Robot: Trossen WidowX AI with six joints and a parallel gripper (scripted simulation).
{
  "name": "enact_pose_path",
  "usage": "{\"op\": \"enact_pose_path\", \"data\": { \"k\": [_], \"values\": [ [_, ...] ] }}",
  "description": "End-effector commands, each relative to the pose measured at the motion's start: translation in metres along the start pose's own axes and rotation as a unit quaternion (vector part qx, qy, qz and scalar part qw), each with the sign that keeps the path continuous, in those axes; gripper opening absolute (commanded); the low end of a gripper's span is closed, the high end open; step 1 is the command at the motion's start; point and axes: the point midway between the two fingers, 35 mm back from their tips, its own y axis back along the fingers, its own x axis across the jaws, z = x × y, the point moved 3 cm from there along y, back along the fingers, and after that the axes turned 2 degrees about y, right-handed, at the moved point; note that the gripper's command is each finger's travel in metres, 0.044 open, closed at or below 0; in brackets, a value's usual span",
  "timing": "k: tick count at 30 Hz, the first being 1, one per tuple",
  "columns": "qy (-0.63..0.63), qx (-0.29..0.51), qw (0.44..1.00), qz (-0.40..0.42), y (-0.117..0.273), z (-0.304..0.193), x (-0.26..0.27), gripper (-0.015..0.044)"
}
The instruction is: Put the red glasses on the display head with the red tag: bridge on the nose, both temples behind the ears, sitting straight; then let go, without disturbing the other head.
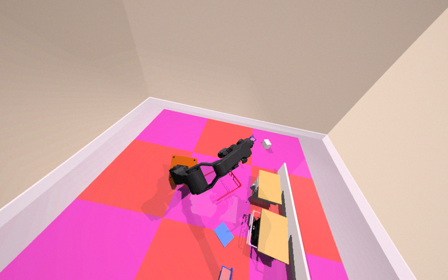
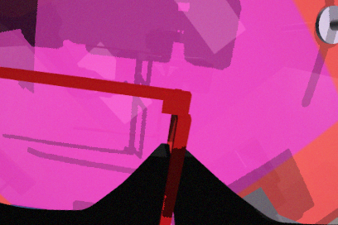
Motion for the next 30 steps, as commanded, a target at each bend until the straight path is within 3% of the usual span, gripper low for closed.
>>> {"op": "enact_pose_path", "data": {
  "k": [1, 30],
  "values": [
    [0.004, 0.002, 1.000, 0.003, -0.006, 0.000, 0.001, 0.0000],
    [0.004, 0.002, 1.000, 0.002, -0.034, -0.001, -0.001, 0.0000]
  ]
}}
